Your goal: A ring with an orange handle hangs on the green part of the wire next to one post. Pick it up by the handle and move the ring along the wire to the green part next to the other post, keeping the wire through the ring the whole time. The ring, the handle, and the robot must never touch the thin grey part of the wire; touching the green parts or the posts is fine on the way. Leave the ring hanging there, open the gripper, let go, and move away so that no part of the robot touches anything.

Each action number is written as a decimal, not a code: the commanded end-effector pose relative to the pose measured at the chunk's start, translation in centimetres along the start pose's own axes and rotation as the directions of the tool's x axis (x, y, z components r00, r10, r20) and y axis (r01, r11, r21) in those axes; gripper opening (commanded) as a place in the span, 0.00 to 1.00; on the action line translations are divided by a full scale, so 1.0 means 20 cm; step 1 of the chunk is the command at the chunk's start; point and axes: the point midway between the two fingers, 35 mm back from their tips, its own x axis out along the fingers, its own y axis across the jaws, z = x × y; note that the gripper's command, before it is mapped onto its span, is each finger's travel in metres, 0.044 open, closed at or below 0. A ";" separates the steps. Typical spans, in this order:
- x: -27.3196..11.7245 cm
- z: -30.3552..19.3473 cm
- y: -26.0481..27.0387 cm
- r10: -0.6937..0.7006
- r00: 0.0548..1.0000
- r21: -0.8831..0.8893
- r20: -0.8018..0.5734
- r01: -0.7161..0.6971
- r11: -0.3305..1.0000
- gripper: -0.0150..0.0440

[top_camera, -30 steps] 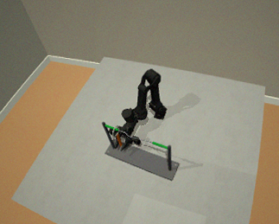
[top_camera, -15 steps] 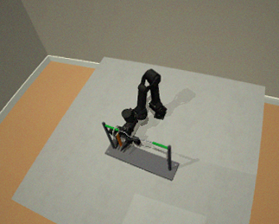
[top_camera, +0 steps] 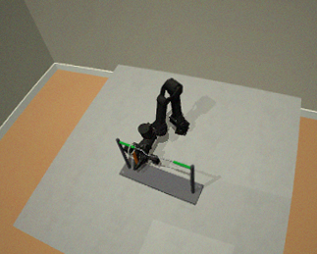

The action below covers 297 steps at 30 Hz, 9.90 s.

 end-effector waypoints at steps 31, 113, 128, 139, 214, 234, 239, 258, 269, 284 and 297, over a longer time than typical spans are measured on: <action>-0.02 0.10 -0.02 0.005 1.000 -0.009 0.001 -0.005 1.000 0.00; -0.31 0.15 0.46 0.010 0.882 0.272 -0.472 0.135 0.953 0.00; -0.39 0.34 0.74 0.130 0.768 0.540 -0.628 0.308 0.783 0.00; -0.40 0.45 0.81 0.190 0.717 0.583 -0.671 0.351 0.733 0.00; -0.48 0.33 0.29 -0.065 0.703 -0.417 -0.708 -0.342 0.842 0.00; -0.49 0.18 0.64 0.177 0.762 -0.013 -0.623 -0.236 0.972 0.00; -0.45 0.15 0.74 0.219 0.813 0.079 -0.539 -0.210 0.975 0.00; -0.33 0.12 0.95 0.209 0.925 0.188 -0.318 -0.154 0.970 0.00; -0.33 0.12 0.97 0.167 0.930 0.126 -0.327 -0.133 0.983 0.00; -0.33 0.12 1.01 0.135 0.934 0.069 -0.332 -0.118 0.991 0.00; -0.33 0.12 1.07 0.131 0.935 0.061 -0.330 -0.117 0.991 0.00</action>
